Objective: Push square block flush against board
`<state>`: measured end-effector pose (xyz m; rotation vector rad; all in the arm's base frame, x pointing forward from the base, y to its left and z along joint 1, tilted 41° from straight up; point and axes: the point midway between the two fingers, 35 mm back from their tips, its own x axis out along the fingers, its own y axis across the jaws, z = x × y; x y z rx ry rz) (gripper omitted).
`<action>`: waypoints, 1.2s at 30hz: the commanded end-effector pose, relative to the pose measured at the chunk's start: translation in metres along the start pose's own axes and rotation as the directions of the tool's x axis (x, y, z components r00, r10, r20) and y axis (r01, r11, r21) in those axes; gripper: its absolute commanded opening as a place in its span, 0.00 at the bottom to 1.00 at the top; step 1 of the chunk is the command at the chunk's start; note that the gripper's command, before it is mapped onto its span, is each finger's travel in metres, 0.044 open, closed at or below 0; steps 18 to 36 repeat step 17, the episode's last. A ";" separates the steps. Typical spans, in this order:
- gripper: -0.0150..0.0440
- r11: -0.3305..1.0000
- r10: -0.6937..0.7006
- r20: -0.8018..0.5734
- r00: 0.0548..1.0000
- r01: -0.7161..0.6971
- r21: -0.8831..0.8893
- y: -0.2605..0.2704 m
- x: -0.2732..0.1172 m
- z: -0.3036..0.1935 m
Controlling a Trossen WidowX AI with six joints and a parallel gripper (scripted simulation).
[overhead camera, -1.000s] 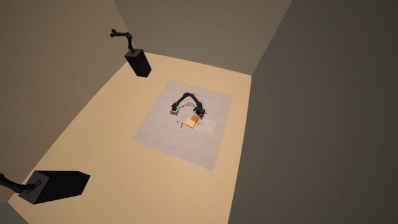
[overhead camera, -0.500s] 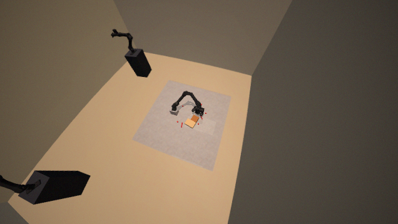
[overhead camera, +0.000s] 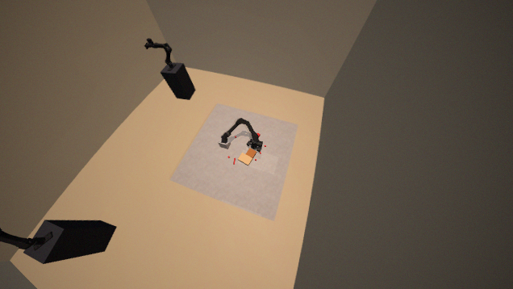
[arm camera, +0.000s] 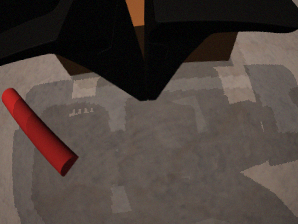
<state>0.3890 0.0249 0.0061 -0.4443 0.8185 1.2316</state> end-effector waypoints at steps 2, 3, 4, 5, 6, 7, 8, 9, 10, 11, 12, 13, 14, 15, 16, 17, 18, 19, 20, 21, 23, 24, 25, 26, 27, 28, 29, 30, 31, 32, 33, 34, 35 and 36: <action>0.25 1.000 -0.002 0.002 1.000 0.002 -0.003 -0.001 0.000 -0.005; 0.25 1.000 -0.002 0.002 1.000 0.002 -0.003 -0.001 0.000 -0.006; 0.25 1.000 -0.002 0.002 1.000 0.002 -0.003 -0.001 0.000 -0.007; 0.25 1.000 -0.002 0.001 1.000 0.002 -0.003 -0.001 0.000 -0.008; 0.25 1.000 -0.002 0.001 1.000 0.002 -0.003 -0.001 0.000 -0.009; 0.25 1.000 -0.003 0.001 1.000 0.003 -0.003 -0.001 0.000 -0.010; 0.25 1.000 -0.003 0.001 1.000 0.003 -0.003 -0.001 0.000 -0.011; 0.25 1.000 -0.003 0.001 1.000 0.003 -0.003 -0.001 0.000 -0.012; 0.25 1.000 -0.003 0.001 1.000 0.003 -0.003 -0.001 0.000 -0.013; 0.25 1.000 -0.003 0.001 1.000 0.003 -0.003 -0.001 0.000 -0.013; 0.25 1.000 -0.003 0.001 1.000 0.003 -0.003 -0.001 0.000 -0.012; 0.25 1.000 -0.003 0.001 1.000 0.003 -0.003 -0.001 0.000 -0.011; 0.25 1.000 -0.003 0.001 1.000 0.003 -0.003 -0.001 0.000 -0.010; 0.25 1.000 -0.003 0.001 1.000 0.003 -0.003 -0.001 0.000 -0.009; 0.25 1.000 -0.003 0.001 1.000 0.003 -0.003 -0.002 0.000 -0.007; 0.25 1.000 -0.003 0.001 1.000 0.003 -0.003 -0.002 0.000 -0.006; 0.25 1.000 -0.003 0.001 1.000 0.003 -0.003 -0.002 0.000 -0.006; 0.25 1.000 -0.003 0.001 1.000 0.003 -0.003 -0.002 0.000 -0.006; 0.25 1.000 -0.003 0.001 1.000 0.003 -0.003 -0.002 0.000 -0.006; 0.25 1.000 -0.003 0.001 1.000 0.003 -0.003 -0.002 0.000 -0.006; 0.25 1.000 -0.003 0.001 1.000 0.003 -0.003 -0.002 0.000 -0.006; 0.25 1.000 -0.003 0.001 1.000 0.003 -0.003 -0.002 0.000 -0.006; 0.25 1.000 -0.003 0.001 1.000 0.003 -0.003 -0.002 0.000 -0.006; 0.25 1.000 -0.003 0.001 1.000 0.003 -0.003 -0.002 0.000 -0.006; 0.25 1.000 -0.003 0.001 1.000 0.003 -0.003 -0.002 0.000 -0.006; 0.25 1.000 -0.003 0.001 1.000 0.003 -0.003 -0.002 0.000 -0.006; 0.25 1.000 -0.003 0.001 1.000 0.003 -0.003 -0.002 0.000 -0.006; 0.25 1.000 -0.003 0.001 1.000 0.003 -0.003 -0.002 0.000 -0.006; 0.25 1.000 -0.003 0.001 1.000 0.003 -0.003 -0.002 0.000 -0.006; 0.25 1.000 -0.003 0.001 1.000 0.003 -0.003 -0.002 0.000 -0.006; 0.25 1.000 -0.003 0.001 1.000 0.003 -0.003 -0.002 0.000 -0.006; 0.25 1.000 -0.003 0.001 1.000 0.003 -0.003 -0.002 0.000 -0.006; 0.25 1.000 -0.003 0.001 1.000 0.003 -0.003 -0.002 0.000 -0.006; 0.25 1.000 -0.003 0.001 1.000 0.003 -0.003 -0.002 0.000 -0.006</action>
